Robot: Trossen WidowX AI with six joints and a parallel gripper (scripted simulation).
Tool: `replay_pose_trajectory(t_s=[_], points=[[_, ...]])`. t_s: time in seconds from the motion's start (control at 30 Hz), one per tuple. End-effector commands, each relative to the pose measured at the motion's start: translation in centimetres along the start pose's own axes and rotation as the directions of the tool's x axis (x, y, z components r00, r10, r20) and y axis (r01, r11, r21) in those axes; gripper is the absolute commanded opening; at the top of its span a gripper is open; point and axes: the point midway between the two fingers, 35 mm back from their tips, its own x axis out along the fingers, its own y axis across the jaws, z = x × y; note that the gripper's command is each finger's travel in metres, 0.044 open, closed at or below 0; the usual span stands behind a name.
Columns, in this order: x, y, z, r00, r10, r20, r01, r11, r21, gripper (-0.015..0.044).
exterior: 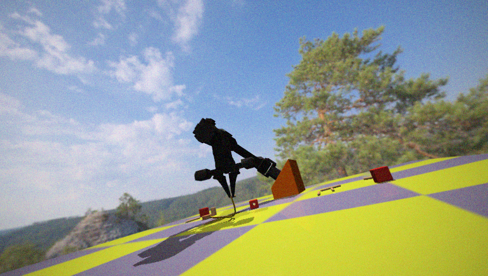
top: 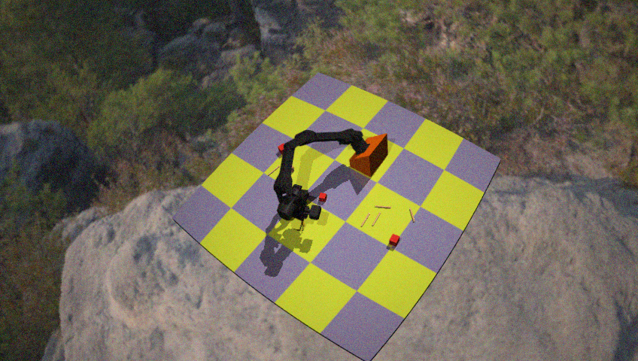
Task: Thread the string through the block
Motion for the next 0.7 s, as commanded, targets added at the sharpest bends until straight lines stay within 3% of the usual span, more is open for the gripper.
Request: replay_pose_trajectory(t_s=[0.0, 0.67], points=[[-0.1, 0.1, -0.6, 1.000, 0.003, -0.003, -0.003, 1.000, 0.007, 0.0000], [0.1, 0.0, -2.8, 1.000, 0.003, -0.009, -0.003, 1.000, 0.015, 0.0000]])
